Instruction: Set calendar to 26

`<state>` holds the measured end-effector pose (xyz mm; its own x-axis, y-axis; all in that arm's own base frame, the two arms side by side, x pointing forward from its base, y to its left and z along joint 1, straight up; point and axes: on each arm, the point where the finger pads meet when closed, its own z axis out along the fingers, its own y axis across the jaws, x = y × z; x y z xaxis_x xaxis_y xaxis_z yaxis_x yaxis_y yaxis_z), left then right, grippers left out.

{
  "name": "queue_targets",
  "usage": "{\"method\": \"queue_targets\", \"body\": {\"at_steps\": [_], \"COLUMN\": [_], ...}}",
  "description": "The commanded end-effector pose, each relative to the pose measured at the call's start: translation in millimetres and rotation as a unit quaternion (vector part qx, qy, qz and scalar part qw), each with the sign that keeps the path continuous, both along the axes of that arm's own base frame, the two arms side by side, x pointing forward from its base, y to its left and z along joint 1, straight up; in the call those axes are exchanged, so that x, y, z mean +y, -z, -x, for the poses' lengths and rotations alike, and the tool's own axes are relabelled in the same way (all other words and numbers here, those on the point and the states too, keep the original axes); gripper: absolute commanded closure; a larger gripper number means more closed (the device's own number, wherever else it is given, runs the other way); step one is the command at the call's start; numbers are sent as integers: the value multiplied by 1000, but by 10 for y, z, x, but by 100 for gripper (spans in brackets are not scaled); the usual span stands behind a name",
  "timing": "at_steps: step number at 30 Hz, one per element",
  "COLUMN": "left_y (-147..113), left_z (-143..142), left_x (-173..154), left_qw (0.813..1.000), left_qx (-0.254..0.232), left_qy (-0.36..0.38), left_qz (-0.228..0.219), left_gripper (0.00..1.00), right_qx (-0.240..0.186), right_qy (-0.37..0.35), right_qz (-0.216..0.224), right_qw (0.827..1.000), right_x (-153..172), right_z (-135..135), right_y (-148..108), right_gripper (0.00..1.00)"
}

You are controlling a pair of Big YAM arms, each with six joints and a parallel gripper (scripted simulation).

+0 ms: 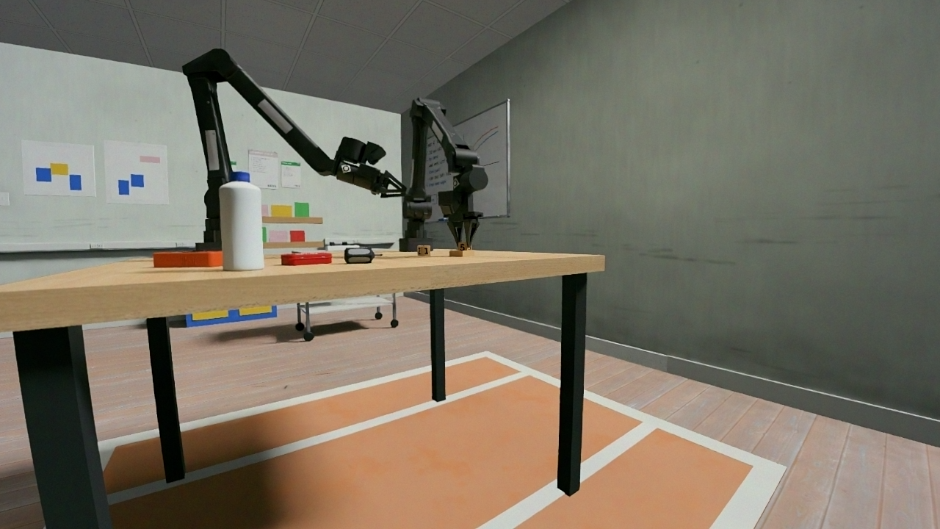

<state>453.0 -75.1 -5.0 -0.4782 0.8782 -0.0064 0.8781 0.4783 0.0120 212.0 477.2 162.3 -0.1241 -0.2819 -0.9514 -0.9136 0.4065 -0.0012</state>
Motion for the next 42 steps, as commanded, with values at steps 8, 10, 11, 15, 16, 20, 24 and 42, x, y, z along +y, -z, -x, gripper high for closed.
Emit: {"method": "queue_targets", "body": {"at_steps": [8, 10, 11, 15, 16, 20, 24, 42], "left_y": [-110, -110, -110, -110, -110, -129, -226, -600], "left_z": [-130, -130, -134, -151, -151, -145, -52, -136], "left_x": [-24, -24, -24, -27, -27, -59, -94, -101], "left_qw": [1000, 1000, 1000, 1000, 1000, 1000, 1000, 999], "left_qx": [-1, -1, -2, -5, -5, -7, -10, -34], "left_qy": [8, 8, 8, 8, 8, 11, 8, 8], "left_qz": [0, 0, 0, 0, 0, 1, 1, 6], "left_gripper": [76, 76, 76, 76, 76, 47, 47, 47], "right_qx": [-8, -8, -8, -8, -8, -8, -8, -8], "right_qy": [-2, -2, -2, -2, -2, -2, -2, -2], "right_qz": [-19, -19, -19, -19, -19, -19, -19, -19], "right_qw": [1000, 1000, 1000, 1000, 1000, 1000, 1000, 1000], "right_x": [97, 97, 97, 97, 97, 97, 97, 97], "right_z": [-28, -28, -28, -28, -28, -28, -28, -28], "right_y": [-191, -191, -191, -191, -191, -191, -191, -191], "right_gripper": [0, 0, 0, 0, 0, 0, 0, 0]}}
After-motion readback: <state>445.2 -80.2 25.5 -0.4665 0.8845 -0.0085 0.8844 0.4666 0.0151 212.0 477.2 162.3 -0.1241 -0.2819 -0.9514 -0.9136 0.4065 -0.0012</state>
